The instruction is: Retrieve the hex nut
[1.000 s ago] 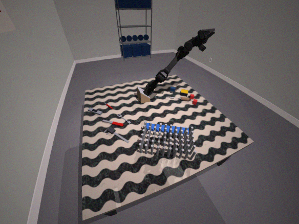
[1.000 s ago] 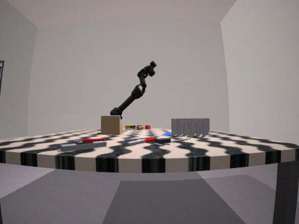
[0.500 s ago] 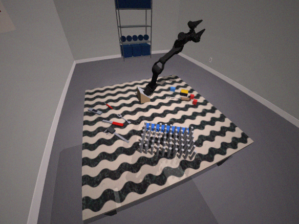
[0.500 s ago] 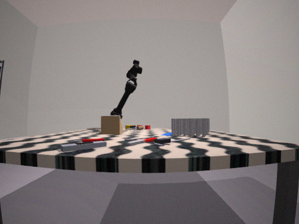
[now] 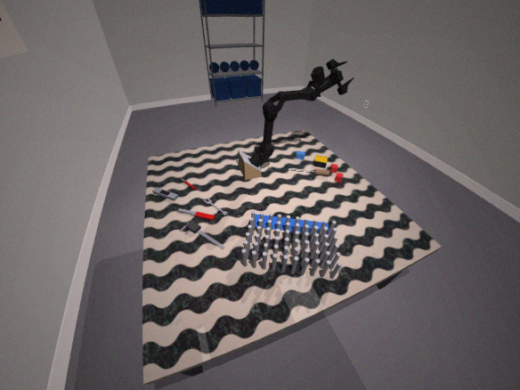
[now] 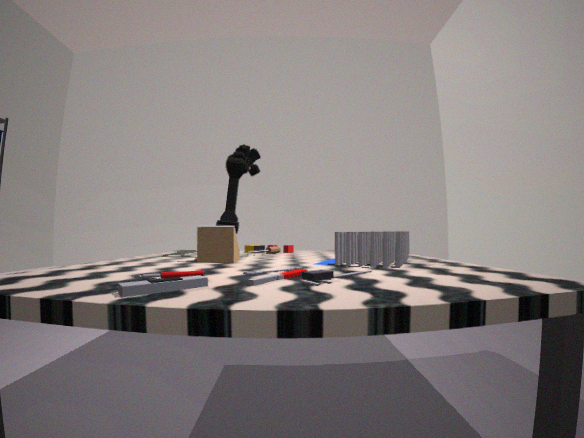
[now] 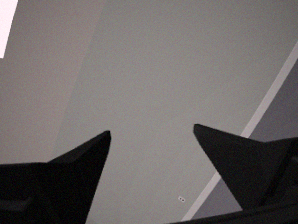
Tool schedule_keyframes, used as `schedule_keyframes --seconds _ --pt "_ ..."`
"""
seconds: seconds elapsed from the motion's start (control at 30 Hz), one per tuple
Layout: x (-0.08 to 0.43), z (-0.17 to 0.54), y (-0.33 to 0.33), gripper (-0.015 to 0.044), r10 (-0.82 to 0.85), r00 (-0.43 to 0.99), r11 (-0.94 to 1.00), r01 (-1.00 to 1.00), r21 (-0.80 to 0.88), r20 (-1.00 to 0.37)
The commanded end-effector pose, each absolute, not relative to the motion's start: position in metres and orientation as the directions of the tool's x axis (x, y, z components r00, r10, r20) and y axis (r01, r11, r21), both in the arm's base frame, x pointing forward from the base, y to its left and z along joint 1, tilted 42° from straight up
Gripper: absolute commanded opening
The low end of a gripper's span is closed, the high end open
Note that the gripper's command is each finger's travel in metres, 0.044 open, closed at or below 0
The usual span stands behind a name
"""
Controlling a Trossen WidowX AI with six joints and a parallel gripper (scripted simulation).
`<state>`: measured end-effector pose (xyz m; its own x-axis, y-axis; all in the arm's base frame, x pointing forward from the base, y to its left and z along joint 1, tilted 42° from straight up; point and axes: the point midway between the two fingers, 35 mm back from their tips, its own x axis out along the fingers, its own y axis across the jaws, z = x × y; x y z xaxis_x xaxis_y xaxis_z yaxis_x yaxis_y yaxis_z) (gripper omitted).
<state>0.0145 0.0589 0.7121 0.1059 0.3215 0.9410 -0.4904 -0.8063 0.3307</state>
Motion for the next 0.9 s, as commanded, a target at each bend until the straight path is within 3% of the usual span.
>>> schedule_keyframes --seconds 0.0,0.4,0.87 --pt "0.017 0.694 0.113 0.0440 0.419 0.112 -0.671 -0.631 0.390 0.901" --pt "0.094 0.629 0.215 0.0440 0.599 0.283 -0.161 -0.874 0.459 0.749" --pt "0.234 0.514 0.255 0.0440 0.676 0.559 0.350 -0.817 0.457 0.480"
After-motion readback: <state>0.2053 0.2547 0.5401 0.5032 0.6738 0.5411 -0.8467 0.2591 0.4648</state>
